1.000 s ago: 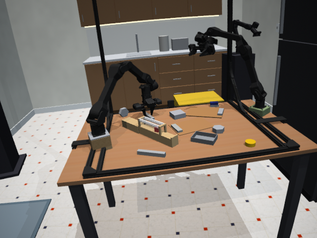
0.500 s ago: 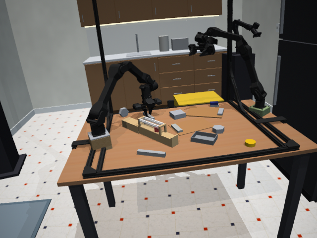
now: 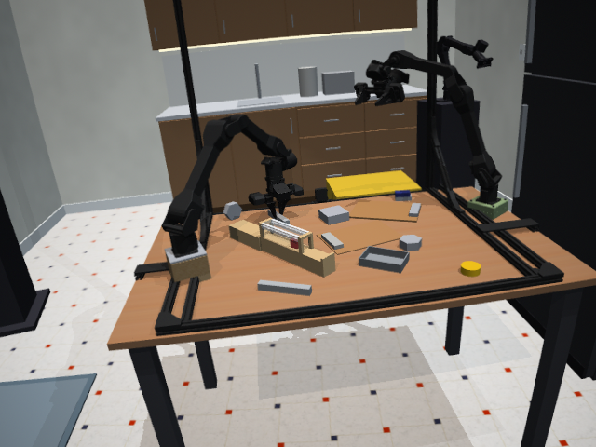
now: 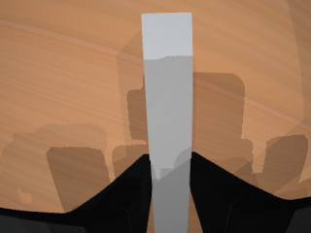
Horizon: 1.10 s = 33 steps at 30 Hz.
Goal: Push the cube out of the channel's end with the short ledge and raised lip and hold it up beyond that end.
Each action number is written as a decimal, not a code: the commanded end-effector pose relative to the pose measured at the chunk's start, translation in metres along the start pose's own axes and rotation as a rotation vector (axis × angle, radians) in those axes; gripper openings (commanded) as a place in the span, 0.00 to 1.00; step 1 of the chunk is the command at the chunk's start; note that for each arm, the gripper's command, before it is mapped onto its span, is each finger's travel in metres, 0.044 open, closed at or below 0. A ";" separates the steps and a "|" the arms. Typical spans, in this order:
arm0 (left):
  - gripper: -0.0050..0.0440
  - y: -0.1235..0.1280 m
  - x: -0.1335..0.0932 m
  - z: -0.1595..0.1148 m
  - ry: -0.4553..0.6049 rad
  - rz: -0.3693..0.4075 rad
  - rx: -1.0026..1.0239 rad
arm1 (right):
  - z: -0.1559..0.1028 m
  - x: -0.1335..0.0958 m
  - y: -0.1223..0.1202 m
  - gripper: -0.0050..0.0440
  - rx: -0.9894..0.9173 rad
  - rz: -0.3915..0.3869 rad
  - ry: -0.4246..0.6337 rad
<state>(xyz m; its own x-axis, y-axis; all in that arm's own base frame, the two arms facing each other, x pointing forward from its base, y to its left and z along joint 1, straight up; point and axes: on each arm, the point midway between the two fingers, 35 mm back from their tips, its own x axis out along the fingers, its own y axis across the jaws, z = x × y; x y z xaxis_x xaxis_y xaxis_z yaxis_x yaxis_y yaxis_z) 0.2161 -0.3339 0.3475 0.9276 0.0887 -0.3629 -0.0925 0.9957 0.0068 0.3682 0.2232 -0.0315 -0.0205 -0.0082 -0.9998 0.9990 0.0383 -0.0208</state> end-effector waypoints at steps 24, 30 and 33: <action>0.92 0.000 0.000 0.000 -0.003 0.002 0.001 | 0.030 -0.069 -0.041 0.18 -0.095 0.021 0.006; 0.92 0.000 0.000 0.000 -0.003 0.002 0.001 | 0.046 -0.069 -0.066 0.18 -0.141 0.021 0.006; 0.92 0.000 0.000 0.000 -0.003 0.002 0.001 | 0.054 -0.068 -0.078 0.18 -0.164 0.021 0.006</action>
<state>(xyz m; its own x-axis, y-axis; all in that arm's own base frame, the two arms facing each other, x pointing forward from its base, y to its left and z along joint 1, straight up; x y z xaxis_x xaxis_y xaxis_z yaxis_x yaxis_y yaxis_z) 0.2160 -0.3340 0.3475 0.9277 0.0886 -0.3626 -0.0924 0.9957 0.0070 0.3023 0.1749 0.0372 -0.0078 -0.0004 -1.0000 0.9827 0.1848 -0.0078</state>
